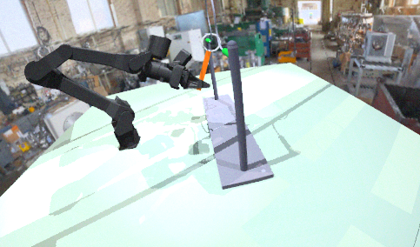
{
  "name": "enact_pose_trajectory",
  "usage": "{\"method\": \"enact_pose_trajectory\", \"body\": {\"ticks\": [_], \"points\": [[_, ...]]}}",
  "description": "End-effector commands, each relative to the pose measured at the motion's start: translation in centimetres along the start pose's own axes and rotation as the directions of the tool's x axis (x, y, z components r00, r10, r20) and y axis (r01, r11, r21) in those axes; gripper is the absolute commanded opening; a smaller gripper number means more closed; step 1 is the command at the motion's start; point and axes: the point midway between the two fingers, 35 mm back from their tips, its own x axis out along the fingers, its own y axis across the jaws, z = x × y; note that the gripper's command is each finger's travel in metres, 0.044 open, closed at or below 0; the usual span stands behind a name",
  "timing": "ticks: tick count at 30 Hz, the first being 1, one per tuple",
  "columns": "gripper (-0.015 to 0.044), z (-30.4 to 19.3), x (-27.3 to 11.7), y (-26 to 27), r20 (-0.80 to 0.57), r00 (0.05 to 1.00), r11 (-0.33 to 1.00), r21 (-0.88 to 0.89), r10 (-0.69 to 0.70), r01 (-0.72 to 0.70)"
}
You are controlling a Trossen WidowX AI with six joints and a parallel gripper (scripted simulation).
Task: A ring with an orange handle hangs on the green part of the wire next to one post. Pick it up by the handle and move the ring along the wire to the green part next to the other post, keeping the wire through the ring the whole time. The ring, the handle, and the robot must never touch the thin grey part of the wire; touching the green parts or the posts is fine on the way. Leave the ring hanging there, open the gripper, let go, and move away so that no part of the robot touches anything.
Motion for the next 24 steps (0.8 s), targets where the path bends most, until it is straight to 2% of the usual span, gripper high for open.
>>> {"method": "enact_pose_trajectory", "body": {"ticks": [1,12,24], "points": [[-0.015,0.2,-0.1,1.0,-0.004,1.0,0.998,0.064,0.027,-0.027],[-0.015,0.6,-0.7,3.6,-0.01,0.996,0.979,0.184,0.093,-0.089],[-0.015,1.0,-1.1,5.4,-0.009,0.993,0.965,0.236,0.12,-0.115]]}}
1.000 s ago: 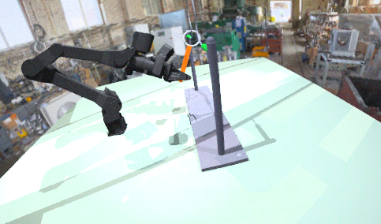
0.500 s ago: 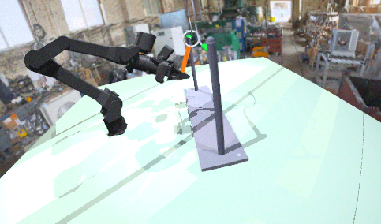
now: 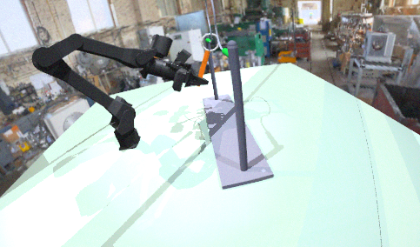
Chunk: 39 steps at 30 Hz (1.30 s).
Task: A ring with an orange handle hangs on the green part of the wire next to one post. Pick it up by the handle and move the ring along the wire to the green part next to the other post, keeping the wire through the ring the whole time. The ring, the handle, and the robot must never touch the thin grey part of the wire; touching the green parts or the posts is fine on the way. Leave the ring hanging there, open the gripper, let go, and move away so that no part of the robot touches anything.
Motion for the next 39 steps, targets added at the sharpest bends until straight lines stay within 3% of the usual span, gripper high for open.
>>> {"method": "enact_pose_trajectory", "body": {"ticks": [1,39], "points": [[-0.015,0.2,0.0,0.5,0.003,1.0,1.0,0.015,-0.001,0.001],[-0.015,0.2,-0.5,4.2,0.009,1.0,1.0,0.025,0.002,-0.002]]}}
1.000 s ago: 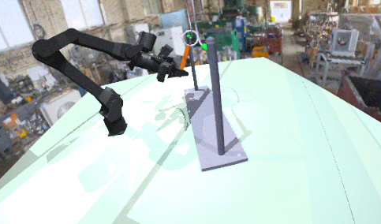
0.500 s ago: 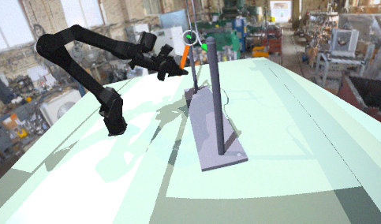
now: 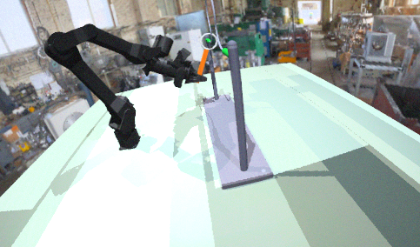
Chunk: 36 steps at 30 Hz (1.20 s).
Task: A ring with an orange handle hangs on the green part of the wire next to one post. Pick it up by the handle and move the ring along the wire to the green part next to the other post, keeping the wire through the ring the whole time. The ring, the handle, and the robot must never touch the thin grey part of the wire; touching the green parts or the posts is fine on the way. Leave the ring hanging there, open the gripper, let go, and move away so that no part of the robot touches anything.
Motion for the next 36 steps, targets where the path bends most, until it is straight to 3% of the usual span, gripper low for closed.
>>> {"method": "enact_pose_trajectory", "body": {"ticks": [1,30,36], "points": [[-0.015,0.1,0.0,0.2,0.005,1.0,1.0,0.008,-0.005,0.005],[-0.015,-1.4,0.8,0.3,0.005,1.0,1.0,0.008,-0.005,0.005],[0.0007,-1.4,0.8,0.3,0.003,1.0,1.0,0.002,-0.002,0.002]]}}
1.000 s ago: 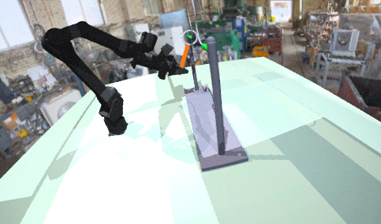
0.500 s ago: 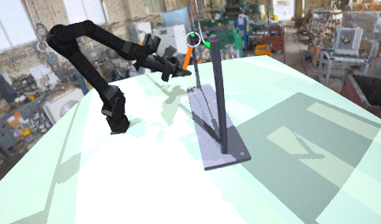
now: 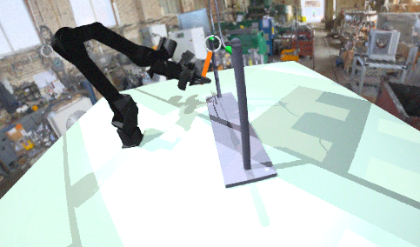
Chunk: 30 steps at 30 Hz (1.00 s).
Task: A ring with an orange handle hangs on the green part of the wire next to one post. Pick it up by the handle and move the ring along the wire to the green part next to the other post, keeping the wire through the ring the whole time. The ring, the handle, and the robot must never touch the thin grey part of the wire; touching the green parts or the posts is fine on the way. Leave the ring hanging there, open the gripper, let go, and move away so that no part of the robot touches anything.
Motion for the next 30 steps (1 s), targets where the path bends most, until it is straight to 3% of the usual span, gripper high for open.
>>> {"method": "enact_pose_trajectory", "body": {"ticks": [1,6,21,30], "points": [[0.0034,0.0,0.0,0.0,0.0,1.0,1.0,0.0,0.0,0.0],[0.016,0.0,-0.2,0.0,-0.001,1.0,1.0,0.001,0.0,0.0],[0.016,-0.1,-4.8,0.0,-0.004,1.0,1.0,0.006,-0.004,0.004],[0.016,-0.1,-5.0,0.0,-0.003,1.0,1.0,0.006,-0.003,0.003]]}}
